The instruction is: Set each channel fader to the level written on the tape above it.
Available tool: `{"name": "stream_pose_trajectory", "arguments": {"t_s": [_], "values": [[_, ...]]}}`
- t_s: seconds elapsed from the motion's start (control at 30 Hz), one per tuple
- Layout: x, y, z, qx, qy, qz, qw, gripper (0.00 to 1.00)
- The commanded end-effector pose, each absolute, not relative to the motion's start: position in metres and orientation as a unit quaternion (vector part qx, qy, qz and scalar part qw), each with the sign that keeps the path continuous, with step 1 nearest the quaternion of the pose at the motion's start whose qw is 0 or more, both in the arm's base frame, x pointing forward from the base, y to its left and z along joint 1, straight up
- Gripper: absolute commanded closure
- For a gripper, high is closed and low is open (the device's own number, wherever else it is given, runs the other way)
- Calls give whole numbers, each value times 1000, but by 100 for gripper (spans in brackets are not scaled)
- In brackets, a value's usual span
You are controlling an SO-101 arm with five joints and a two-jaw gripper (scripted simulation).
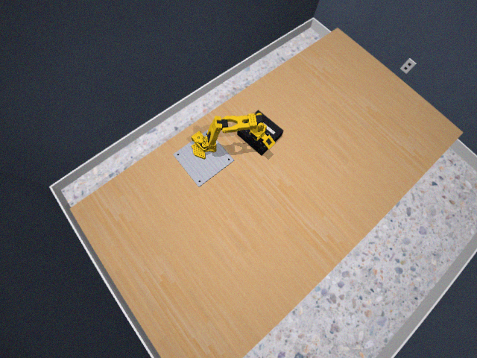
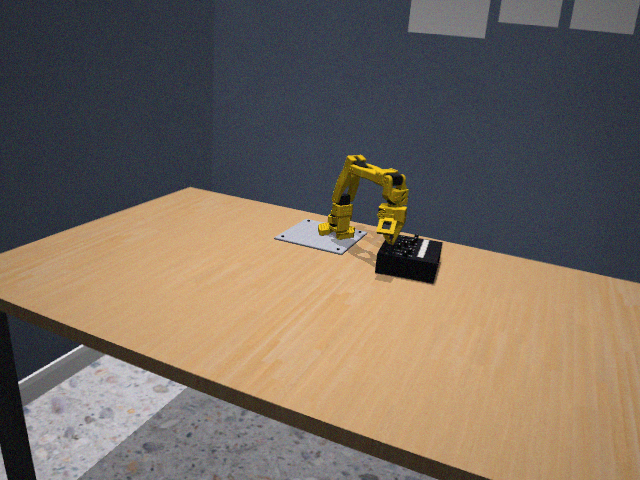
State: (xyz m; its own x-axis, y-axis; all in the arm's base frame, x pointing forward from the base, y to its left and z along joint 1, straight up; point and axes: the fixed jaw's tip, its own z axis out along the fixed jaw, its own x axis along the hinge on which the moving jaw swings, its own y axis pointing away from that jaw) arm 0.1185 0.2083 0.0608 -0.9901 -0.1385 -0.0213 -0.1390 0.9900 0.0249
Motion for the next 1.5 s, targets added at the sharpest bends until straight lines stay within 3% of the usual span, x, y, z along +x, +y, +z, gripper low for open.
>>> {"name": "stream_pose_trajectory", "arguments": {"t_s": [0.0, 1.47], "values": [[117, 204, 52, -70, 998, -1, -1, 100], [115, 201, 49, -70, 998, -1, -1, 100]]}}
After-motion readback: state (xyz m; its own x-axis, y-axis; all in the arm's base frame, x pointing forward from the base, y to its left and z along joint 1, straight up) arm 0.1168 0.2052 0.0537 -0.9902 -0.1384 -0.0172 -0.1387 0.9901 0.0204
